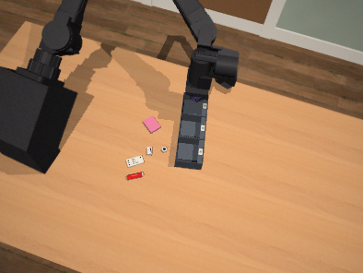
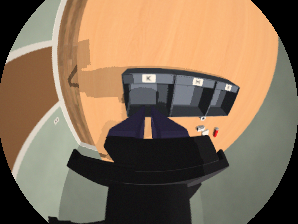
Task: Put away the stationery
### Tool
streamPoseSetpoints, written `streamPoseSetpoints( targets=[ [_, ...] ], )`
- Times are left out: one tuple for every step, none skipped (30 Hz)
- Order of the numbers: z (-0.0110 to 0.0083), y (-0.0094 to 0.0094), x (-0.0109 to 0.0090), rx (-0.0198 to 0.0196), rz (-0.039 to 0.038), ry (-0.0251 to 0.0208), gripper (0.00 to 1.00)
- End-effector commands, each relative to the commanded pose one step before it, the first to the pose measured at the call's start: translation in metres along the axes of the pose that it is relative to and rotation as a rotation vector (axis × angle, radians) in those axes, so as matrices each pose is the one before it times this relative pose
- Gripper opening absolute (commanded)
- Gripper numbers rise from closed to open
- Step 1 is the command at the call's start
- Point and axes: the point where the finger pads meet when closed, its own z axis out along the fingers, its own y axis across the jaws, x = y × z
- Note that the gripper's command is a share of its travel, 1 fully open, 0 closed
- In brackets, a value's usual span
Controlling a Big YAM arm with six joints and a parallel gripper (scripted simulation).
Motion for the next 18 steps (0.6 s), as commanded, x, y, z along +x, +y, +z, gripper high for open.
streamPoseSetpoints(
  targets=[
    [-0.00711,0.00064,-0.00797,0.0047,-0.0053,-0.02066,0.09],
    [-0.00006,-0.00004,-0.00005,0.0,0.0,-0.00001,0.09],
    [-0.00006,-0.00004,-0.00005,0.0,0.0,-0.00001,0.09],
    [-0.00006,-0.00004,-0.00005,0.0,0.0,-0.00001,0.09],
    [-0.00006,-0.00004,-0.00005,0.0,0.0,-0.00001,0.09],
    [-0.00006,-0.00004,-0.00005,0.0,0.0,-0.00001,0.09],
    [-0.00006,-0.00004,-0.00005,0.0,0.0,-0.00001,0.09],
    [0.0,0.0,0.0,0.0,0.0,0.0,0.09],
    [0.0,0.0,0.0,0.0,0.0,0.0,0.09],
    [-0.00006,-0.00004,-0.00005,0.0,0.0,-0.00001,0.09],
    [-0.00006,-0.00004,-0.00005,0.0,0.0,-0.00001,0.09],
    [-0.00359,-0.00948,0.00096,0.00525,0.03592,-0.00343,0.09],
    [0.00344,0.00944,-0.00071,-0.00524,-0.03592,0.00342,0.09],
    [-0.00005,-0.00004,-0.00005,0.0,0.0,-0.00001,0.09],
    [0.01282,-0.00313,0.00756,-0.0023,0.01488,0.02124,0.09],
    [0.004,-0.0001,0.00193,0.0004,0.00132,0.00402,0.09],
    [0.00265,0.0,0.00003,-0.00001,0.00005,0.00001,0.09],
    [0.00266,0.00003,0.00004,-0.00018,0.00005,0.00001,0.09]
  ],
)
